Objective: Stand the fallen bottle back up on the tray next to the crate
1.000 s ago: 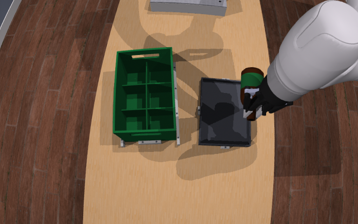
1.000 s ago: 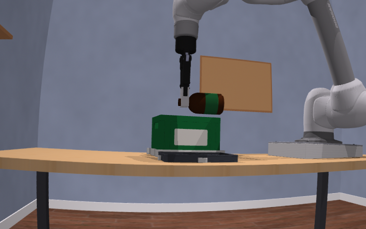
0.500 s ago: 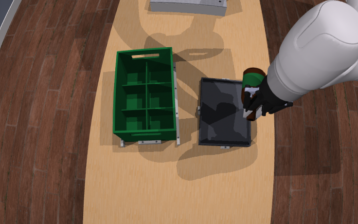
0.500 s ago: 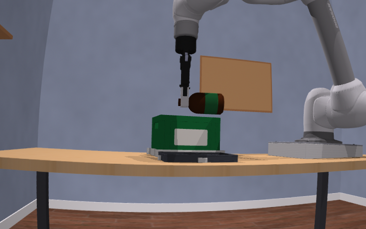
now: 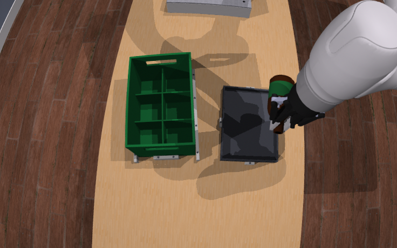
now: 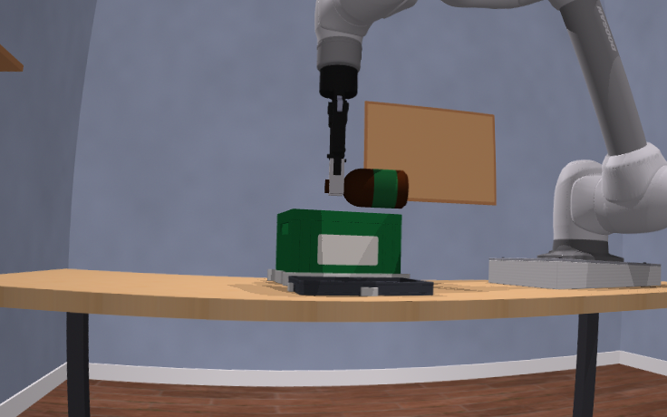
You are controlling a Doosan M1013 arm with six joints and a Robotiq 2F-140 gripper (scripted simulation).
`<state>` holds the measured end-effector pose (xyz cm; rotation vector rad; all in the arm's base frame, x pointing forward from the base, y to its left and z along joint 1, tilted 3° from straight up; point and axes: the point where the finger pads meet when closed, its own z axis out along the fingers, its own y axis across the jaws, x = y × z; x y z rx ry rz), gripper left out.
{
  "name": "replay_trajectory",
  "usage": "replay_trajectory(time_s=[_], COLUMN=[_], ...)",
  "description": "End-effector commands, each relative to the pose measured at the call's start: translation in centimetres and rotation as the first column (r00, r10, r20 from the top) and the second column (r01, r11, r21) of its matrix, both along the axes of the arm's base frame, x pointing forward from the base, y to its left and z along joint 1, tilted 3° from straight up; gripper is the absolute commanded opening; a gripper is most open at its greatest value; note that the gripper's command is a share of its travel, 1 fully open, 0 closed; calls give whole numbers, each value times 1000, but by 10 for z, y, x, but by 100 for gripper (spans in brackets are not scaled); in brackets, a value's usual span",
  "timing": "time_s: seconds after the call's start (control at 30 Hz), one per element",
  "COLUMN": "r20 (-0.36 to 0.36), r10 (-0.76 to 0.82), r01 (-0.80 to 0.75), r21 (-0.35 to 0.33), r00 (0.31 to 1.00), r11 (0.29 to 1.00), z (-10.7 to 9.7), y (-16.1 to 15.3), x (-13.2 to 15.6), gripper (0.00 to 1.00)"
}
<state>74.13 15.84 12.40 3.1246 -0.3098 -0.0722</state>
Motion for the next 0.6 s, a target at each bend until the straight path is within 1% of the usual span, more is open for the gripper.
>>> replay_trajectory(time_s=[0.0, 0.57], r20=[0, 0], r10=[0, -9], r01=[0, 9], r21=[0, 0], r00=[1000, 1000], r11=[1000, 1000], z=[0, 0], y=[0, 0], x=[0, 0], gripper=[10, 10])
